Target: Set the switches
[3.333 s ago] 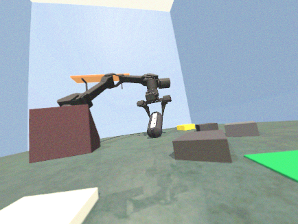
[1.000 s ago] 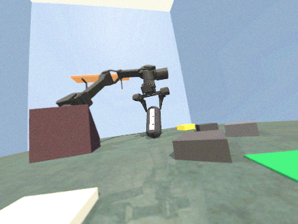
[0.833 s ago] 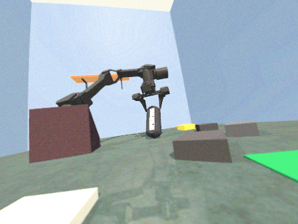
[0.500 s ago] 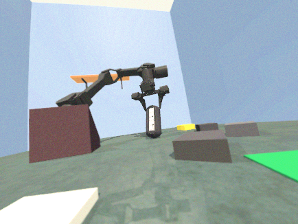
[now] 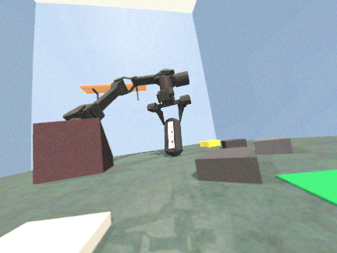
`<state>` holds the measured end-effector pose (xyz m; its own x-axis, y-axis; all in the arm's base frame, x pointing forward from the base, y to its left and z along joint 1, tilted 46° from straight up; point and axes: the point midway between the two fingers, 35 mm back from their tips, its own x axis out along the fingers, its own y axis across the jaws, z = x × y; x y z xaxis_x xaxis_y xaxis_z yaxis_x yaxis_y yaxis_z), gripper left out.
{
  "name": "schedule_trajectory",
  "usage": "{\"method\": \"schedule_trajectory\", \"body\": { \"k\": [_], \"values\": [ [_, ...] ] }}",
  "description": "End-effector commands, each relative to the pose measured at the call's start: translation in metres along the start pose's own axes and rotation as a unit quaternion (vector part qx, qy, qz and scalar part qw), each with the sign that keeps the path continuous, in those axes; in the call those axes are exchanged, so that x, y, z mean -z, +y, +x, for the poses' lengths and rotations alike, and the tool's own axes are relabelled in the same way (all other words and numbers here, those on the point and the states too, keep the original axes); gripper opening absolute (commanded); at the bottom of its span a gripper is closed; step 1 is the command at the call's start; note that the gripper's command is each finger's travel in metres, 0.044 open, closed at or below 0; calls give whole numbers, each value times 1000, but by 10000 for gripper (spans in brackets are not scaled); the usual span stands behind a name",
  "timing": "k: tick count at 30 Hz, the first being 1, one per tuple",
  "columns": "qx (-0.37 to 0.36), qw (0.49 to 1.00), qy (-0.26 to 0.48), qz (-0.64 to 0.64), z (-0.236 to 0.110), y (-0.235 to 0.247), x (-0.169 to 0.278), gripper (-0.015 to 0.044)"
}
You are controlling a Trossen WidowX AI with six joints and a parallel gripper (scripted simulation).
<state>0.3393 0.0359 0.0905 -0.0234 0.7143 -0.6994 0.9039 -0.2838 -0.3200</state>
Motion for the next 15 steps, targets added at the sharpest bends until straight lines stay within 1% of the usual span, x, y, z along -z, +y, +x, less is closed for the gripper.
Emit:
{"method": "schedule_trajectory", "body": {
  "k": [1,15],
  "values": [
    [3,1000,-6,2,2,-1,-8,338],
    [3,1000,-6,2,1,-1,-20,338]
  ]
}}
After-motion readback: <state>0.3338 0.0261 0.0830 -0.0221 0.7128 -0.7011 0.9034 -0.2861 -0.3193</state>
